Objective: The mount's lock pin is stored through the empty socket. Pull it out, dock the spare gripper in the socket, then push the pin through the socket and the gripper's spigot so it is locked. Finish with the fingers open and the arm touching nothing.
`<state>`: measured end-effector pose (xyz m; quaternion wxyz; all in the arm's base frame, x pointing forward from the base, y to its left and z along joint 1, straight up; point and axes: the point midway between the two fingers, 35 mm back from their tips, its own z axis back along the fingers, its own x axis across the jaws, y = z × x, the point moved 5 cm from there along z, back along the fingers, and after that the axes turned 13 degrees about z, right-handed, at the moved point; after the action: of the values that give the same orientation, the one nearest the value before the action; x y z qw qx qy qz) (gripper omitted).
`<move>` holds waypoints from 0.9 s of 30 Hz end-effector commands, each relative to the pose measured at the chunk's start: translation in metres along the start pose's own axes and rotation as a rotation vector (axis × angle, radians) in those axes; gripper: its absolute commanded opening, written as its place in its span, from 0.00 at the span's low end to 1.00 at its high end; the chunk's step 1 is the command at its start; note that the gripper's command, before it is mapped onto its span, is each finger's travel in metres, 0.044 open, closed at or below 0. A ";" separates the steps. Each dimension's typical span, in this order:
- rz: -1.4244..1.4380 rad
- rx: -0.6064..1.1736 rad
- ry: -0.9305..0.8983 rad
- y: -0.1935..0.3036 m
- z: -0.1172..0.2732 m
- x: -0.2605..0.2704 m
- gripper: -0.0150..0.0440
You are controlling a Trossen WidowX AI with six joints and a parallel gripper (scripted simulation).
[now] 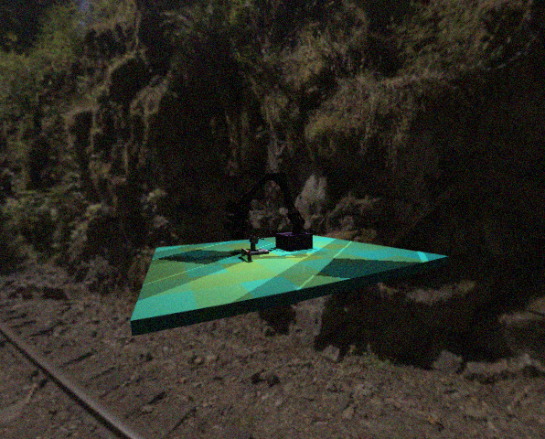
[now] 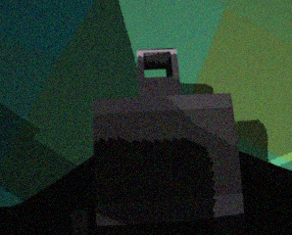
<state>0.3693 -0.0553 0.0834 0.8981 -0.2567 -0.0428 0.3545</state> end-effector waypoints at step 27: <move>0.022 0.187 -0.062 0.001 0.018 -0.022 0.25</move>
<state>0.3517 -0.0606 0.1002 0.9108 -0.1819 -0.0334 0.3692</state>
